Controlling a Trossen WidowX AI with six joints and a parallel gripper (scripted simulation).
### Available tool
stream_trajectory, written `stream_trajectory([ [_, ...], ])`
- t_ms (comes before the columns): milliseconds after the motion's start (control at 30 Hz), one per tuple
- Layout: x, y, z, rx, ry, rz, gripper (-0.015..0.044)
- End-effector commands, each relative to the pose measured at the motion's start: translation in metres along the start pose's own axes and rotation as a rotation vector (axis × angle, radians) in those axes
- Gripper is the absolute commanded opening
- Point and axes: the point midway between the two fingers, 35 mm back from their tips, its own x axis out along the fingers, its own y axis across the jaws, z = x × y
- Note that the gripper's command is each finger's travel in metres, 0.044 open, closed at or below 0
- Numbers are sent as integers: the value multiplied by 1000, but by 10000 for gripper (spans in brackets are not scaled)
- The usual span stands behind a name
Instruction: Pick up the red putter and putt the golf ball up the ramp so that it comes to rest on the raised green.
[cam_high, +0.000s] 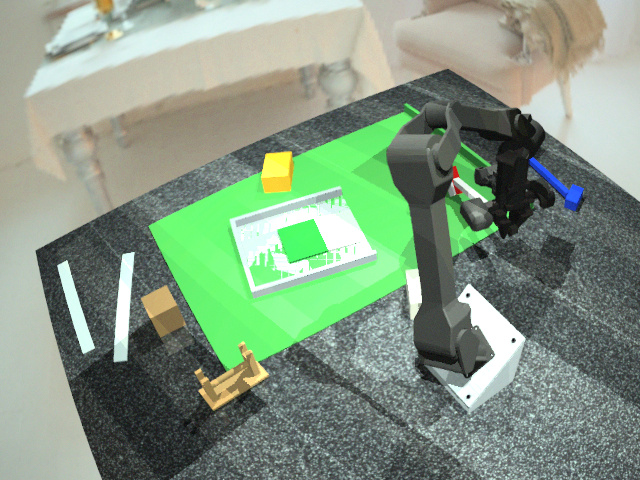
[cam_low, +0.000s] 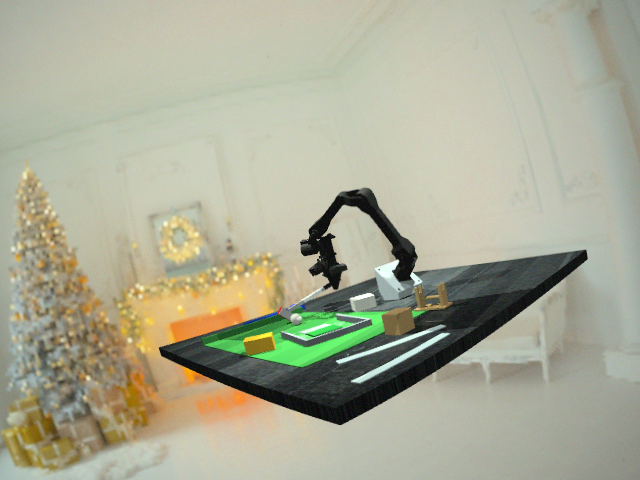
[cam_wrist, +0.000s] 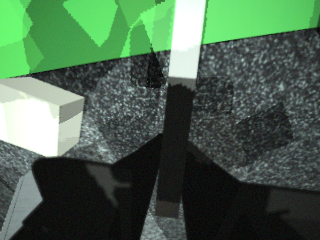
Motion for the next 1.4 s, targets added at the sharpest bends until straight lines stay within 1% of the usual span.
stream_trajectory([
  [0,-2,9,2,0,-2,-2,0],
  [267,-2,117,3,-3,2,8,0],
  [333,1,134,-1,-4,4,12,0],
  [533,-7,136,0,-4,5,12,0],
  [900,-58,135,-1,-3,5,11,0],
  [933,-59,135,-1,-3,5,11,0],
  [967,-50,134,-1,6,10,19,0],
  [1367,-50,134,-1,6,10,19,0],
])
